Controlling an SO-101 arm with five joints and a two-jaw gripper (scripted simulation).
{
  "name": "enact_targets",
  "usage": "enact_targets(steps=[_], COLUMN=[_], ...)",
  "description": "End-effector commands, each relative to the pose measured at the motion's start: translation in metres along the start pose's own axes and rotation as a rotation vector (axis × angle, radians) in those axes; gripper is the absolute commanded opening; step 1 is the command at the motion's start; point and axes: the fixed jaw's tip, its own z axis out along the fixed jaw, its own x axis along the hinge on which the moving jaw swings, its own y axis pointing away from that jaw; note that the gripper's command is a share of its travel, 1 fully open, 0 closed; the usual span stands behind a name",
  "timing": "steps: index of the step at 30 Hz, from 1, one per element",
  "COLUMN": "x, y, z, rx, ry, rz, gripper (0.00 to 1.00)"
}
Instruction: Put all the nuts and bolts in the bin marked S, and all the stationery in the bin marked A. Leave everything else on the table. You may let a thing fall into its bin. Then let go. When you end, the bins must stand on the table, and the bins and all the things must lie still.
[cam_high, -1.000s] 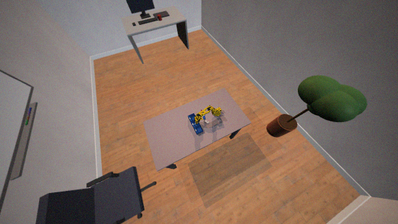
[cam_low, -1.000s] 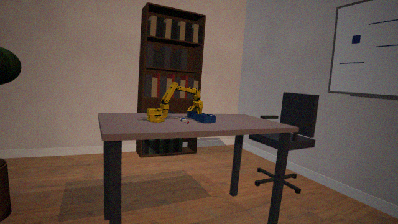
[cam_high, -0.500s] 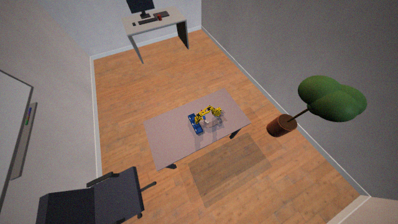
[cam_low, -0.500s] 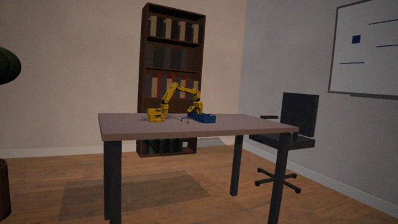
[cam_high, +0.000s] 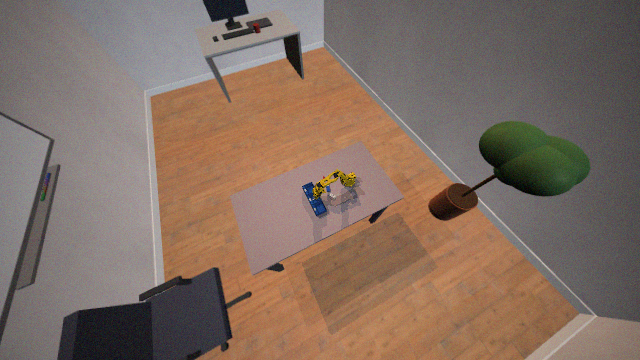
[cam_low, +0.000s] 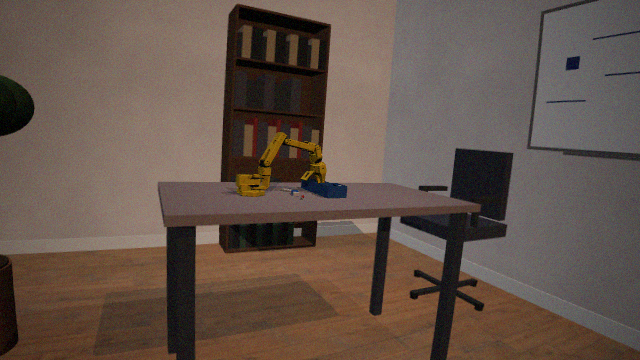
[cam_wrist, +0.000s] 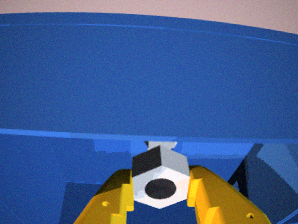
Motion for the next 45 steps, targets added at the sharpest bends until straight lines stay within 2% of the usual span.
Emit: enact_targets(steps=[1, 15, 28, 37, 39, 45], x=[0.009, 0.009, 0.010, 0.011, 0.011, 0.011], y=[0.003, 0.003, 0.003, 0.003, 0.003, 0.003], z=[-0.011, -0.011, -0.013, -0.033, -0.033, -0.050], rx=[-0.002, -0.002, -0.002, -0.002, -0.002, -0.002], ry=[0.062, 0.062, 0.062, 0.062, 0.062, 0.062], rz=[-0.001, -0.001, -0.001, -0.001, -0.001, -0.001], gripper=[0.05, 0.16, 0.17, 0.17, 0.17, 0.17])
